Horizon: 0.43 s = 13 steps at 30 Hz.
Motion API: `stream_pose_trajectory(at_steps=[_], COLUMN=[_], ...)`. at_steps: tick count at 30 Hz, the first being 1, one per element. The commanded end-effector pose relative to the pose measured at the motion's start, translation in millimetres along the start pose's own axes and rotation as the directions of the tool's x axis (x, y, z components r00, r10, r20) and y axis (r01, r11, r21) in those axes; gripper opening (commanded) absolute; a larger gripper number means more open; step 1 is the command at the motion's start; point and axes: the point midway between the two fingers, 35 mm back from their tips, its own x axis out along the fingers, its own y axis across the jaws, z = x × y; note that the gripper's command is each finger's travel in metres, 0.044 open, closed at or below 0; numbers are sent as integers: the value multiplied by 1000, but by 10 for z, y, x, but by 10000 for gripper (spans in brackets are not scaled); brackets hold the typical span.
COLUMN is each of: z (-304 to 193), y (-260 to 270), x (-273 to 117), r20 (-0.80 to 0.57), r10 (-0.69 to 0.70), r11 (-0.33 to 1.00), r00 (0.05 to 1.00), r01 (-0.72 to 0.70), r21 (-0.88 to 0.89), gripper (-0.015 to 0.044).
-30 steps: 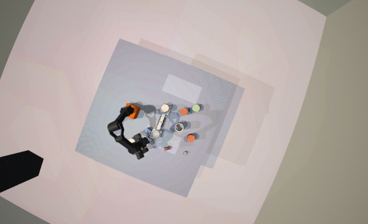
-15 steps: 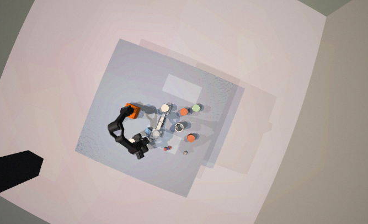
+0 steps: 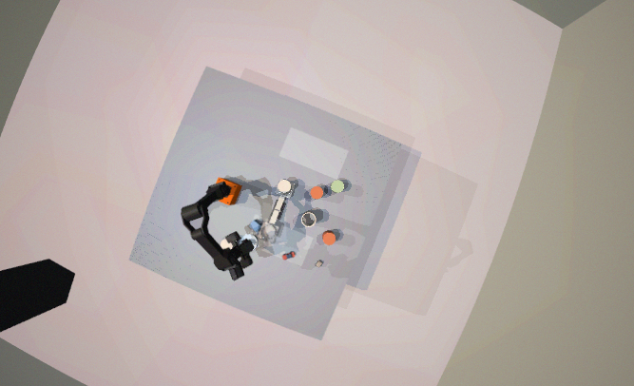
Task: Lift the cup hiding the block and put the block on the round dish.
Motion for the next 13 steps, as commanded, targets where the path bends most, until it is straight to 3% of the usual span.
stream_pose_trajectory(at_steps=[1, 13], z=[0, 2], y=[10, 19], x=[-315, -412], r20=[-2, -1], r10=[-6, -7], r11=[1000, 1000], r00=[1000, 1000], r01=[6, 7], r21=[-1, -1], gripper=[440, 440])
